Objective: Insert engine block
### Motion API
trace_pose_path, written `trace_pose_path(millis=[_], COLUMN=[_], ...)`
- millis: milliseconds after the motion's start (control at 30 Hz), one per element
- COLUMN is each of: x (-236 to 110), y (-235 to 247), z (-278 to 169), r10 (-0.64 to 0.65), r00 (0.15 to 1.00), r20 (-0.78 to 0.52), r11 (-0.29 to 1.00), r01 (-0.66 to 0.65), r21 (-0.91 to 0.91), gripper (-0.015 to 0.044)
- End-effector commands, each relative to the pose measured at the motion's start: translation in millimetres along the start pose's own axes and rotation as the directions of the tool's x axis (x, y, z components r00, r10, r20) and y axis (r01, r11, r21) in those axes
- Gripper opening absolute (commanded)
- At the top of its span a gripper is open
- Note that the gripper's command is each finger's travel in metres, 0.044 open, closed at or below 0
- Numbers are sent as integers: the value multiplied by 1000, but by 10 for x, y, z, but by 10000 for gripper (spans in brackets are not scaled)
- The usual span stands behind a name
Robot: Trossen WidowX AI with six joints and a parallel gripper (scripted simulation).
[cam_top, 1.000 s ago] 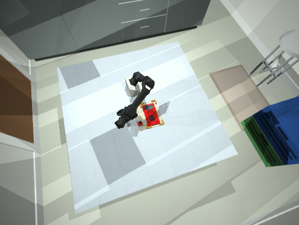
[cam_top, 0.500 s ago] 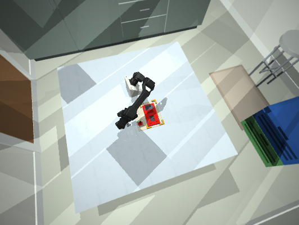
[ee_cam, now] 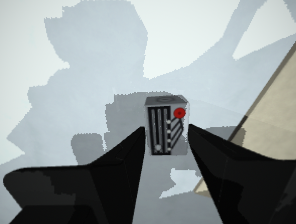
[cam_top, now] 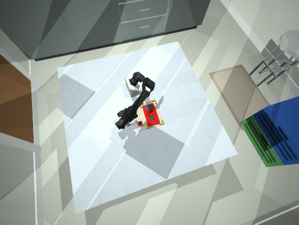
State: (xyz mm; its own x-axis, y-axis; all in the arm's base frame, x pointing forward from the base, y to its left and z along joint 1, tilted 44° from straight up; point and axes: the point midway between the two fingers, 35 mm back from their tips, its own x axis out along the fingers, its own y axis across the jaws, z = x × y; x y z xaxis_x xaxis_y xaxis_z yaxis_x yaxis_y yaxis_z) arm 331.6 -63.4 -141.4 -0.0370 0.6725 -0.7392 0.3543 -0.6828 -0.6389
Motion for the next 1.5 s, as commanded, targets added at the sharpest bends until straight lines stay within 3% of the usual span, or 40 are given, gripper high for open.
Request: trace_pose_path(millis=[0, 133, 267, 1467], x=[32, 32, 4, -1020], y=[-7, -7, 11, 46], z=[23, 23, 4, -8], r10=[-9, -9, 2, 3], r00=[1000, 1000, 1000, 1000], r20=[2, 2, -5, 2], r11=[1000, 1000, 1000, 1000], r01=[9, 9, -2, -3], r21=[9, 9, -10, 1], gripper=[125, 98, 0, 0])
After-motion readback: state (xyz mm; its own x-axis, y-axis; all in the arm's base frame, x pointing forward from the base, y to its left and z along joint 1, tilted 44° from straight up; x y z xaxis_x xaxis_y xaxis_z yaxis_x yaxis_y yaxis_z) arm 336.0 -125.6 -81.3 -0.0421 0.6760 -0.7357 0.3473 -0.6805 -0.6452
